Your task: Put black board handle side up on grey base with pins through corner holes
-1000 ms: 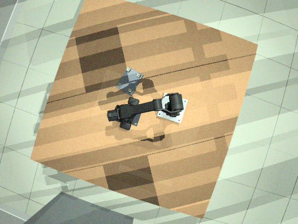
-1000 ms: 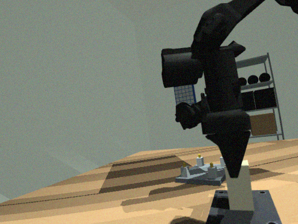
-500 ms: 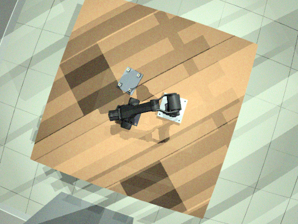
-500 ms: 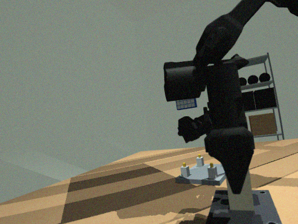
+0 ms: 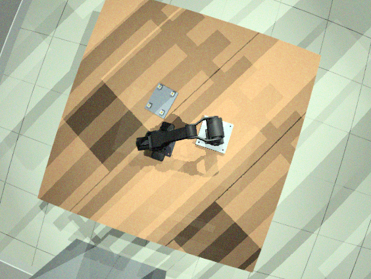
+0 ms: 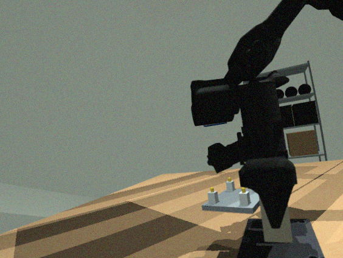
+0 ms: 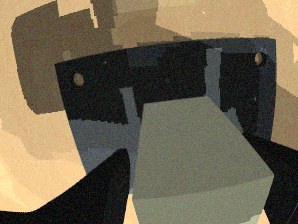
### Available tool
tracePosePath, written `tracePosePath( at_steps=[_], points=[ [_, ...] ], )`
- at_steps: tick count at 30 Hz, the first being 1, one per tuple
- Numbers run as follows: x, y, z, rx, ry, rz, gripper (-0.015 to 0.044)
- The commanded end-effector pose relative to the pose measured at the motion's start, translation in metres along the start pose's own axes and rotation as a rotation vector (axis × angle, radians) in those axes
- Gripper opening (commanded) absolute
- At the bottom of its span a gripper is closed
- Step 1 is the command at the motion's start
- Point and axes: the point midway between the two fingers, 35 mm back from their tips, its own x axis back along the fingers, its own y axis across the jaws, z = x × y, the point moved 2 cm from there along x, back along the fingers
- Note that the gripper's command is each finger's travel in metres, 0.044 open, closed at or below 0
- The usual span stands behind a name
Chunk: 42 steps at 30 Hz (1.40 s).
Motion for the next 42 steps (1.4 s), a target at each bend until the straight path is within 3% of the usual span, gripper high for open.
tracePosePath(
  at_steps=[1,9,13,42],
  points=[
    [-0.001,0.000,0.000,0.003,0.002,-0.004,0.0177],
    [-0.001,0.000,0.000,0.003,0.002,-0.004,0.0105],
    [0.003,0.001,0.000,0.003,0.002,-0.004,0.0000],
    [0.076,0.001,-0.002,0.003,0.002,-0.004,0.0000]
  ],
)
